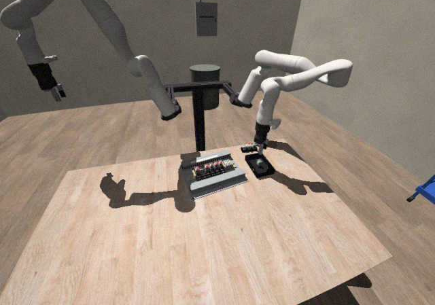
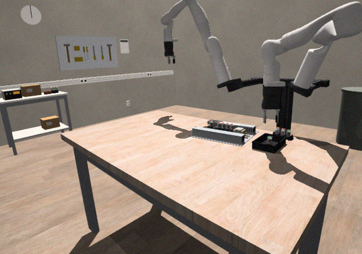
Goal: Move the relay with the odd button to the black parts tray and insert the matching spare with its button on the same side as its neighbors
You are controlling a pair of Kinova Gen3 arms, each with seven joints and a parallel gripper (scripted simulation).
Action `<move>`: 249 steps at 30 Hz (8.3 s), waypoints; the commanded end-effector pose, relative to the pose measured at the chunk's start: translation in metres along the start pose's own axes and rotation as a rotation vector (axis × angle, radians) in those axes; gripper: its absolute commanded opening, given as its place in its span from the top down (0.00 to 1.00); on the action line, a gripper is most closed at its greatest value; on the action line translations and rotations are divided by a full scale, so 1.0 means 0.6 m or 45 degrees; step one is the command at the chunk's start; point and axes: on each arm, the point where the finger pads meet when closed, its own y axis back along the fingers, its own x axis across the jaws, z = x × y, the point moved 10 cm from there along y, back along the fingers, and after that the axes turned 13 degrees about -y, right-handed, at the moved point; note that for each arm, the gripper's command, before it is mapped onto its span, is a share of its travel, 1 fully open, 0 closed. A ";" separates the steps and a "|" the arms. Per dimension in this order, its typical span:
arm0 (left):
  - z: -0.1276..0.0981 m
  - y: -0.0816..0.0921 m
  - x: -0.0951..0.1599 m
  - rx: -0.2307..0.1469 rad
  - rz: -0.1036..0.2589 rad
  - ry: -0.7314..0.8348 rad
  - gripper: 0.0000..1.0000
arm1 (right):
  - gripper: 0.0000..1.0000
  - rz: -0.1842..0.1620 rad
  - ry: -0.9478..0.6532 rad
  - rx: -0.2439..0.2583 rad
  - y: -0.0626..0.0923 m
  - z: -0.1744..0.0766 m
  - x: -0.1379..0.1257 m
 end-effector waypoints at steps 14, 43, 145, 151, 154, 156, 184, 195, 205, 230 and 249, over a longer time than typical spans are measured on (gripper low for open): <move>0.000 0.001 0.000 0.005 0.001 0.139 0.00 | 0.00 0.001 0.000 -0.002 0.001 0.000 0.000; 0.000 0.001 0.000 0.004 0.002 0.597 0.00 | 0.00 0.001 0.000 -0.002 0.001 0.000 0.000; 0.300 0.022 0.038 0.369 -0.273 1.062 0.00 | 0.00 0.001 0.000 -0.002 0.001 0.000 0.000; 0.330 0.025 0.037 0.369 -0.273 1.062 0.00 | 0.00 0.001 0.000 -0.002 0.001 0.000 0.000; 0.334 0.026 0.037 0.369 -0.273 1.062 0.00 | 0.00 0.001 0.000 -0.002 0.001 0.000 0.000; 0.338 0.026 0.036 0.369 -0.273 1.062 0.00 | 0.00 0.001 0.000 -0.002 0.001 0.000 0.000; 0.344 0.027 0.036 0.369 -0.273 1.061 0.00 | 0.00 0.001 0.000 -0.002 0.001 0.000 0.000; 0.339 0.026 0.037 0.369 -0.273 1.061 0.00 | 0.00 0.001 0.000 -0.002 0.001 0.000 0.000; 0.334 0.026 0.037 0.369 -0.273 1.061 0.00 | 0.00 0.001 0.000 -0.002 0.001 0.000 0.000; 0.331 0.025 0.037 0.369 -0.273 1.061 0.00 | 0.00 0.001 0.000 -0.002 0.001 0.000 0.000; 0.331 0.025 0.037 0.369 -0.273 1.061 0.00 | 0.00 0.001 0.000 -0.002 0.001 0.000 0.000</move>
